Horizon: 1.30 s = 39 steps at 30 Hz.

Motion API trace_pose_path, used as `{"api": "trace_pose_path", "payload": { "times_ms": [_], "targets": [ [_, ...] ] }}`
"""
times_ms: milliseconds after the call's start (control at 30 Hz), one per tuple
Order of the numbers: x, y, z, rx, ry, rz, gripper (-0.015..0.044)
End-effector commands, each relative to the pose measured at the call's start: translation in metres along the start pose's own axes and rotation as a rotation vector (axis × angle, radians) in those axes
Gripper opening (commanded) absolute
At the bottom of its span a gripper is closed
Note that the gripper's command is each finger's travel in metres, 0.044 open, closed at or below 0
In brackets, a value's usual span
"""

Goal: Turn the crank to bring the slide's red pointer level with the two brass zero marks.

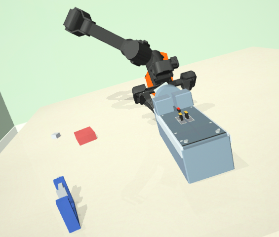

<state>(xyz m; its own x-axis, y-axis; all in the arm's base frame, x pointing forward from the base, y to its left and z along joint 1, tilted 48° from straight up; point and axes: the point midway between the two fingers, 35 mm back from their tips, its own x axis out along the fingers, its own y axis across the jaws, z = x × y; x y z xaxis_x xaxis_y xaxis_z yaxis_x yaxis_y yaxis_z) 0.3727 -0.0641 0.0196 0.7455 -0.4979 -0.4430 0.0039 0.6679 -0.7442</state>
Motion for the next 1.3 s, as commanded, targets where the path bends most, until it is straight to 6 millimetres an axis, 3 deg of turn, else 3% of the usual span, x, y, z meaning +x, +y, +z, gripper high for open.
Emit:
{"api": "trace_pose_path", "payload": {
  "times_ms": [0, 400, 833, 933, 1267],
  "targets": [
    [-0.01, -0.003, 0.015, 0.011, -0.014, -0.008, 0.044],
    [-0.04, 0.0, 0.048, 0.013, -0.01, -0.001, 0.044],
    [-0.112, 0.0, 0.111, 0.006, -0.01, 0.005, 0.044],
    [-0.111, -0.001, 0.114, 0.01, -0.008, 0.004, 0.044],
    [-0.082, -0.007, 0.154, 0.075, 0.017, -0.019, 0.044]
  ]
}}
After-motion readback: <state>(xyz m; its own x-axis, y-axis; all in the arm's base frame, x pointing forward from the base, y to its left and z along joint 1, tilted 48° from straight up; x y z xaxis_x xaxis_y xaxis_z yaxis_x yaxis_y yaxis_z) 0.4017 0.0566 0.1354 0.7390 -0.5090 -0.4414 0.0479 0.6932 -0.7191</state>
